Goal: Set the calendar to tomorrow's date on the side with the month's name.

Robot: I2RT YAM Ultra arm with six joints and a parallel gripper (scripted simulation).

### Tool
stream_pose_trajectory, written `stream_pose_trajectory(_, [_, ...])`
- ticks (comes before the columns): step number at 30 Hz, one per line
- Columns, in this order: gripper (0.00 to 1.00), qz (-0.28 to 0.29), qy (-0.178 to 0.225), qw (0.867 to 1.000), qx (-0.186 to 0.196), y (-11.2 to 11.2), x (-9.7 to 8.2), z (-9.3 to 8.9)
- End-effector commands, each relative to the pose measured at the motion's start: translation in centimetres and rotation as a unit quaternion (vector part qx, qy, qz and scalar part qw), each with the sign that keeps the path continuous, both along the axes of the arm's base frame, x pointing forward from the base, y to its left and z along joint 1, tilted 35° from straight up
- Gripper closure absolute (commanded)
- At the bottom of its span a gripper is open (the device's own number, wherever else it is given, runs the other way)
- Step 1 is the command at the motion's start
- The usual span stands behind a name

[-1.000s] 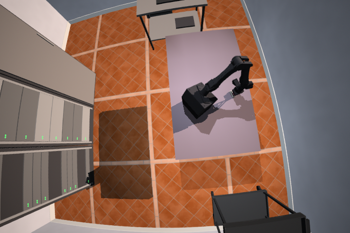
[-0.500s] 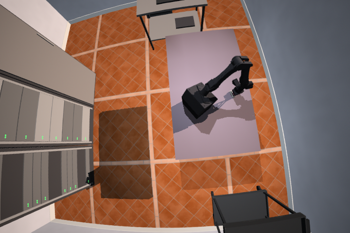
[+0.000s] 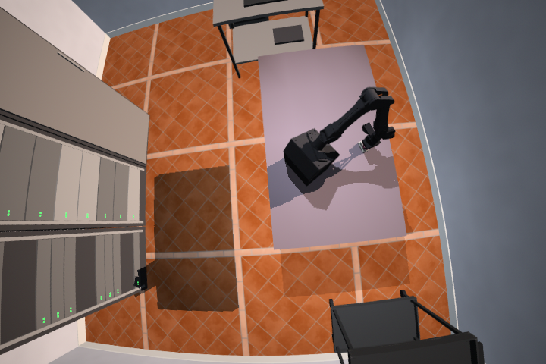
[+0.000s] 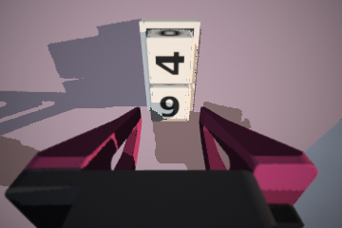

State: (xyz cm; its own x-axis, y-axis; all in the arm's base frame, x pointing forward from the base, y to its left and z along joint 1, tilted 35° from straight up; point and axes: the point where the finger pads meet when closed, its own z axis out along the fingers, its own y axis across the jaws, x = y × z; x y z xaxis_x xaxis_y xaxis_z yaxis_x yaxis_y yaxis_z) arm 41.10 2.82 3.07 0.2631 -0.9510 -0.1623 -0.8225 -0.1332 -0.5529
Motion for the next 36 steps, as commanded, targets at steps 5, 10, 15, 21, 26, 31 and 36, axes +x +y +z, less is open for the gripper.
stream_pose_trajectory(5, [0.53,0.001,-0.007,1.000,0.001,0.2,0.9,0.2])
stream_pose_trajectory(10, [0.53,0.000,-0.010,1.000,0.000,0.3,1.3,-0.1])
stream_pose_trajectory(15, [0.53,-0.001,-0.010,1.000,-0.001,0.5,1.7,-0.8])
stream_pose_trajectory(21, [0.53,0.001,-0.010,1.000,0.000,0.9,2.0,-1.4])
stream_pose_trajectory(26, [0.53,-0.004,-0.009,1.000,0.000,0.7,2.3,-2.0])
stream_pose_trajectory(31, [0.53,0.000,-0.005,1.000,0.001,1.0,2.3,-2.3])
stream_pose_trajectory(36, [0.53,-0.001,-0.005,1.000,0.001,0.9,2.3,-2.3])
